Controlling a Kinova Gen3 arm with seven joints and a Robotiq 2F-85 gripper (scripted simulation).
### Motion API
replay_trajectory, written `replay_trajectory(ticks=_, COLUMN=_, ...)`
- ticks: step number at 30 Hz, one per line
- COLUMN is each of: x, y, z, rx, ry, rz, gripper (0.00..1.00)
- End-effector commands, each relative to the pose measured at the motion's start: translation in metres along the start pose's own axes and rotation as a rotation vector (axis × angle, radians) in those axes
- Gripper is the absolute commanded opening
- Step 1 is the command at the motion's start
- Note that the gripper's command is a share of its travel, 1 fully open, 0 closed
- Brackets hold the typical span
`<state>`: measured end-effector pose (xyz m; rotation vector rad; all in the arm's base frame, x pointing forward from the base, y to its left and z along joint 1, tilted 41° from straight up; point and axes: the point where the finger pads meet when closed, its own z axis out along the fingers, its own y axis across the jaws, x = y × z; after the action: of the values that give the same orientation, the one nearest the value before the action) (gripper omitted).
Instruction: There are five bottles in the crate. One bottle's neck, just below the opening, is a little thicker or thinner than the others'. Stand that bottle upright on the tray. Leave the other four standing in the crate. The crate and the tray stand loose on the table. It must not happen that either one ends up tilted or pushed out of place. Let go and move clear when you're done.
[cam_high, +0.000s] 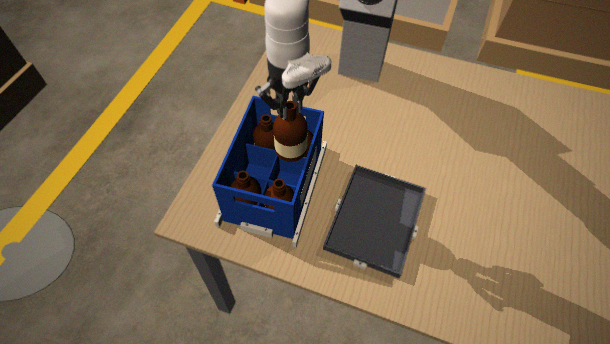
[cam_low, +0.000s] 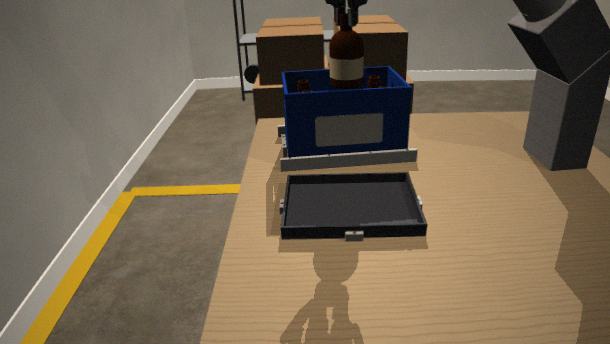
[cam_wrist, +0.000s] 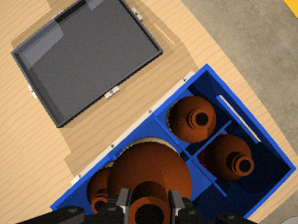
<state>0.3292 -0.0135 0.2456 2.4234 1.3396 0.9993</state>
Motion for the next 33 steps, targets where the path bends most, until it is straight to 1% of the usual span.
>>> replay_trajectory(ticks=1, x=0.0, y=0.002, z=-0.004, rx=-0.008, ry=-0.002, rz=-0.002, gripper=0.0)
replay_trajectory(ticks=14, x=0.0, y=0.002, z=-0.014, rx=-0.008, ry=-0.003, rz=-0.002, gripper=0.0)
replay_trajectory(ticks=33, x=0.0, y=0.002, z=-0.015, rx=-0.008, ry=-0.003, rz=-0.002, gripper=0.0)
